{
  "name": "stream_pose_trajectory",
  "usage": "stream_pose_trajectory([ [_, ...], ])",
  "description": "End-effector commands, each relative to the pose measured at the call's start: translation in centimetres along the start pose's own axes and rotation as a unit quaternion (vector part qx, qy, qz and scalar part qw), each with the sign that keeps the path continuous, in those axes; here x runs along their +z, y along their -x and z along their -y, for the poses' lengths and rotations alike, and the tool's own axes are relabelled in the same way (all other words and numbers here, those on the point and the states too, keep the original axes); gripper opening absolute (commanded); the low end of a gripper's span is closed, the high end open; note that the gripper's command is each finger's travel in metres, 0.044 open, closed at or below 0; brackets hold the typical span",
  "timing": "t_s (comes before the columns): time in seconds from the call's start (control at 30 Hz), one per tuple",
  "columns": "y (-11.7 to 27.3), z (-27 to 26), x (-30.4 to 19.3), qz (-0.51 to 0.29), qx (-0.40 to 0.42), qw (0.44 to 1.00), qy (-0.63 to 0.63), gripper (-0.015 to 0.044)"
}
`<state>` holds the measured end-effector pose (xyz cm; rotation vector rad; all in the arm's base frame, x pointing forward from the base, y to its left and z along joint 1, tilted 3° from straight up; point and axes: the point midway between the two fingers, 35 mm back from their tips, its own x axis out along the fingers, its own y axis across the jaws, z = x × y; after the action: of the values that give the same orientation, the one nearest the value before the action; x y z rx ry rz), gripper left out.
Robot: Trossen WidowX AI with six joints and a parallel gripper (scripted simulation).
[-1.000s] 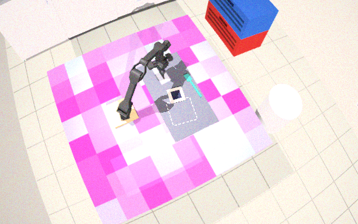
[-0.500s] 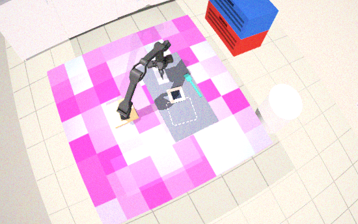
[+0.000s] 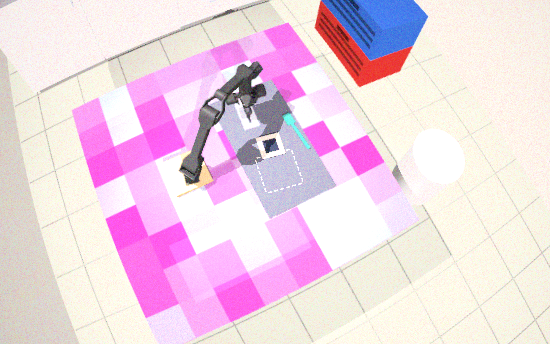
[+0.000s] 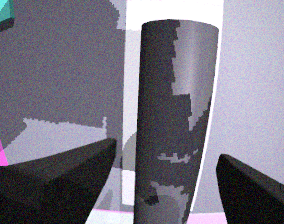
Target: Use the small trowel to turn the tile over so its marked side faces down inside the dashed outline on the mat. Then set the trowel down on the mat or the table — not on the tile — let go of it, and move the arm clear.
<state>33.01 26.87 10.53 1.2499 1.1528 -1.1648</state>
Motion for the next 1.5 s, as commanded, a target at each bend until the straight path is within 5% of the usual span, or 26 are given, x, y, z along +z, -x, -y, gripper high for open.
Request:
stream_pose_trajectory([
  [0.0,-0.1,0.0,0.0,0.001,-0.002,1.0,-0.003,0.027],
  [0.27,4.2,0.3,0.3,0.001,-0.002,1.0,-0.003,0.027],
  [0.63,5.3,0.2,0.1,0.0,0.011,1.0,0.003,0.03],
  [1.47,1.0,4.1,1.7,-0.008,0.396,0.918,0.03,0.03],
])
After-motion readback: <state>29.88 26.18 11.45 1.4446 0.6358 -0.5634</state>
